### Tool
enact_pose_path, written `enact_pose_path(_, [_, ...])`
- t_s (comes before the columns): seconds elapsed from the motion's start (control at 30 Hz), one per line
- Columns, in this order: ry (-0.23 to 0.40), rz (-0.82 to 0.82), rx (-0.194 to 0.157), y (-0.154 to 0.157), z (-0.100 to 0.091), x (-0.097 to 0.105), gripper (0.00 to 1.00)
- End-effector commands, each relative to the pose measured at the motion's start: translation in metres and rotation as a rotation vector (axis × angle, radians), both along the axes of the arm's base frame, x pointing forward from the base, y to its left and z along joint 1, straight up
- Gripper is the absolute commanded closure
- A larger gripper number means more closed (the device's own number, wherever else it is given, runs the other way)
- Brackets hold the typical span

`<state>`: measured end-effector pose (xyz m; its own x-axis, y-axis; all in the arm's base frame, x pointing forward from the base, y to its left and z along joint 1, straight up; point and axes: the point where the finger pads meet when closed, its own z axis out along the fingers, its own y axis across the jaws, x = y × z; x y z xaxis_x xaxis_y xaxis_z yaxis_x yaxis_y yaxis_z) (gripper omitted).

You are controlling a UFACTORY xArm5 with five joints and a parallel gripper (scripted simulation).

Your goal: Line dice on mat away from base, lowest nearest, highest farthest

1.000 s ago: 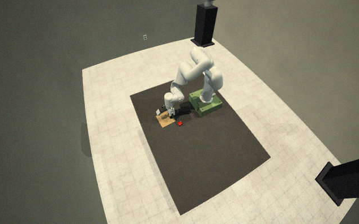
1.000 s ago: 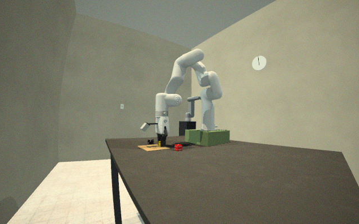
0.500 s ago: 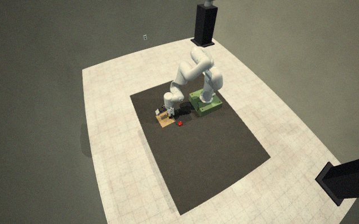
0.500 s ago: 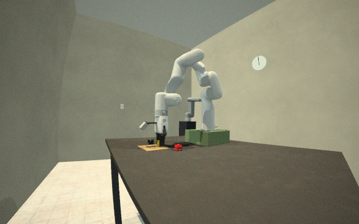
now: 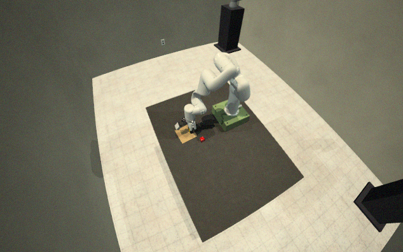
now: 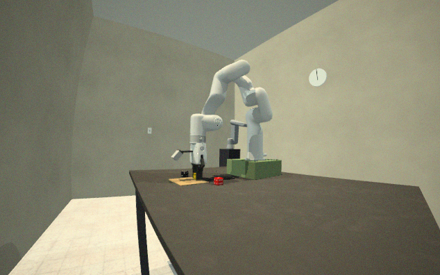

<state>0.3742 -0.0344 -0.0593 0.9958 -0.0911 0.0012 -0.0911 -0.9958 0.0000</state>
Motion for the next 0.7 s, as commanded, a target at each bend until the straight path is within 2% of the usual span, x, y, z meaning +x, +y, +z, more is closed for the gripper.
enact_pose_path(0.0, [-0.003, 0.0, 0.0, -0.0001, 0.0, 0.0011, 0.73])
enact_pose_path(0.67, [-0.003, 0.0, 0.0, -0.0001, -0.0024, 0.0011, 0.73])
